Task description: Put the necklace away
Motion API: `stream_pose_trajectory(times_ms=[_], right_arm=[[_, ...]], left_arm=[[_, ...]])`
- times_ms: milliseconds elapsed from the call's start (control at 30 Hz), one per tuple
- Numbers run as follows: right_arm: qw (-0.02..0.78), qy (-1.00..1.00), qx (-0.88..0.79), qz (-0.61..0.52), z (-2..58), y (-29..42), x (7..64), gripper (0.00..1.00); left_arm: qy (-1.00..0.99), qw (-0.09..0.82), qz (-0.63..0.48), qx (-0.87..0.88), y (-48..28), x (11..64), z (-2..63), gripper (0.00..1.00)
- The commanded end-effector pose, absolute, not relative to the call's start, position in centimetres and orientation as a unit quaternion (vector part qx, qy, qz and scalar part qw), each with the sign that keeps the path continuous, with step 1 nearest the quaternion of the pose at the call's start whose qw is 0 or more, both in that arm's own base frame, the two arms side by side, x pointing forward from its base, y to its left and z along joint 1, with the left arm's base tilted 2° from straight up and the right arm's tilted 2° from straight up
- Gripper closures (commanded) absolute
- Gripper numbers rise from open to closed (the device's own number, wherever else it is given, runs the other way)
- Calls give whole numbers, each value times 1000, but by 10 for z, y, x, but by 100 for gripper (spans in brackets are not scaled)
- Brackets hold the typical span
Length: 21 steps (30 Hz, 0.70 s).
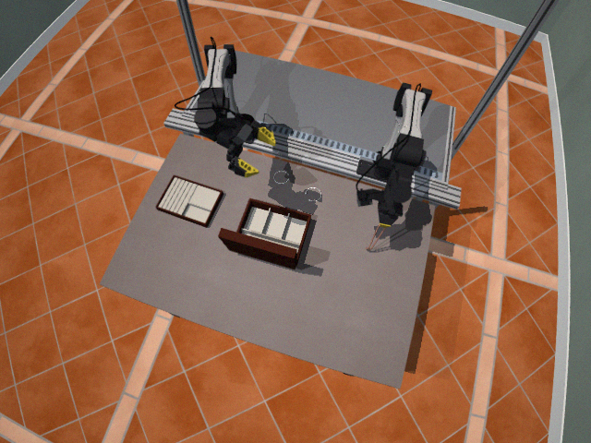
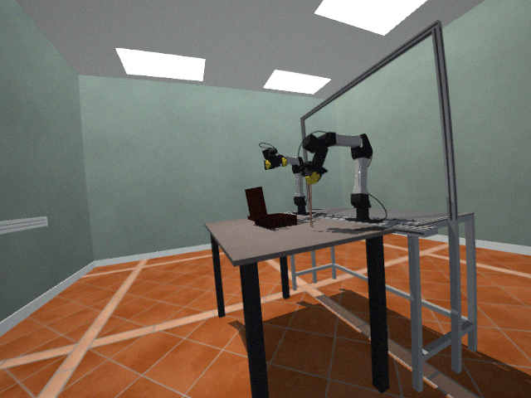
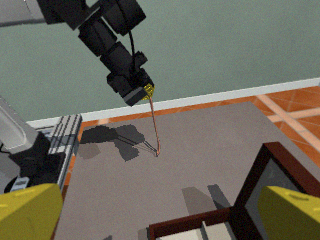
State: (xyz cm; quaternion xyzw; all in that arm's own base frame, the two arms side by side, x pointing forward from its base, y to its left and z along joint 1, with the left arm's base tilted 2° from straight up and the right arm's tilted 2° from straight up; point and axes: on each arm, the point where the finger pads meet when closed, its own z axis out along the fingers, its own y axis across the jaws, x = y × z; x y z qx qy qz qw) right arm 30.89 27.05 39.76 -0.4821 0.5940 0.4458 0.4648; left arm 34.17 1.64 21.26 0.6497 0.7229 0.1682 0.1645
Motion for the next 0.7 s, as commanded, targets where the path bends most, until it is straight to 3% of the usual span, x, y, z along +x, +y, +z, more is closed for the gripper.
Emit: stream_pose_trajectory(times_ms=[0,433,667], right_arm=[[505,552,-459,479,441,223,264,0],[563,548,-430,445,444,149,173,0],[577,554,-425,424,433,140,151,0]], left_arm=[[679,258,259,637,16,359,246,100],[614,358,363,603,15,344,284,100],[613,359,364,602,16,340,277,100]])
